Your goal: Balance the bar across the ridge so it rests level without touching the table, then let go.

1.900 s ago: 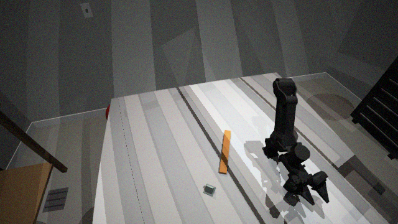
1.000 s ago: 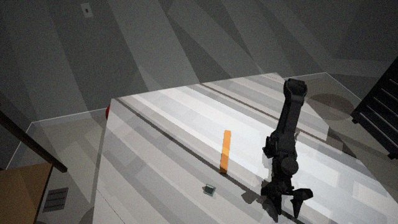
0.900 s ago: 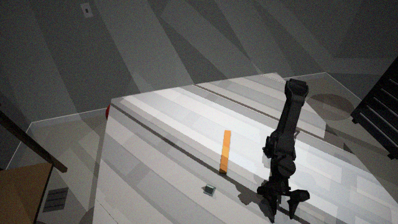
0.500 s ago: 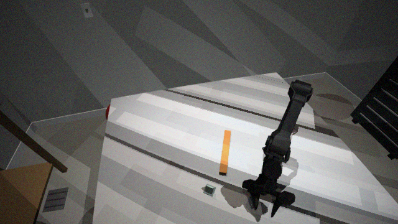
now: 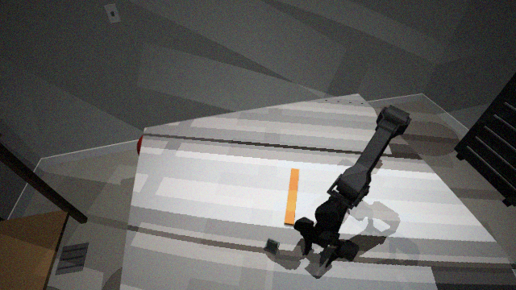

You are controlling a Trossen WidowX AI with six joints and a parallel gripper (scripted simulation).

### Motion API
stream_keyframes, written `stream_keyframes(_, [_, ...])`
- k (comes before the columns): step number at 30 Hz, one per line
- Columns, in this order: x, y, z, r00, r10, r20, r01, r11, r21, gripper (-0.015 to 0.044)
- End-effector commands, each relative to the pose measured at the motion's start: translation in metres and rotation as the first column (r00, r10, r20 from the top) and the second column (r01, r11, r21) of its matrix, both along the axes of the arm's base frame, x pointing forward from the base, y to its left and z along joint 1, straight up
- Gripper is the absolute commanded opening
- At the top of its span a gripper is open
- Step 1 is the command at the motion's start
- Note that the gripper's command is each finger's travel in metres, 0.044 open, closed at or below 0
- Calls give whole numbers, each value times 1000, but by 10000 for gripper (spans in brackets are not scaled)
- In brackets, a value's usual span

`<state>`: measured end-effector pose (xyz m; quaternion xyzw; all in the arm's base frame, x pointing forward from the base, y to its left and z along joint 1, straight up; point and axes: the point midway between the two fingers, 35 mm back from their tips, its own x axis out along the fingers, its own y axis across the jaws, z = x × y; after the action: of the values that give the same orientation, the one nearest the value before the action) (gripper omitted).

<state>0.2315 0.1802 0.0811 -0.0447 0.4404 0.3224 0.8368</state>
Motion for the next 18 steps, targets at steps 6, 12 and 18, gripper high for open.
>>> stream_keyframes(6, [22, -40, 3, 999, 50, 21, -45, 981, -190, 315])
stream_keyframes(12, [30, -69, 4, 996, 94, 1, -89, 949, -302, 315])
stream_keyframes(18, [34, -97, 7, 990, 139, -35, -141, 909, -392, 315])
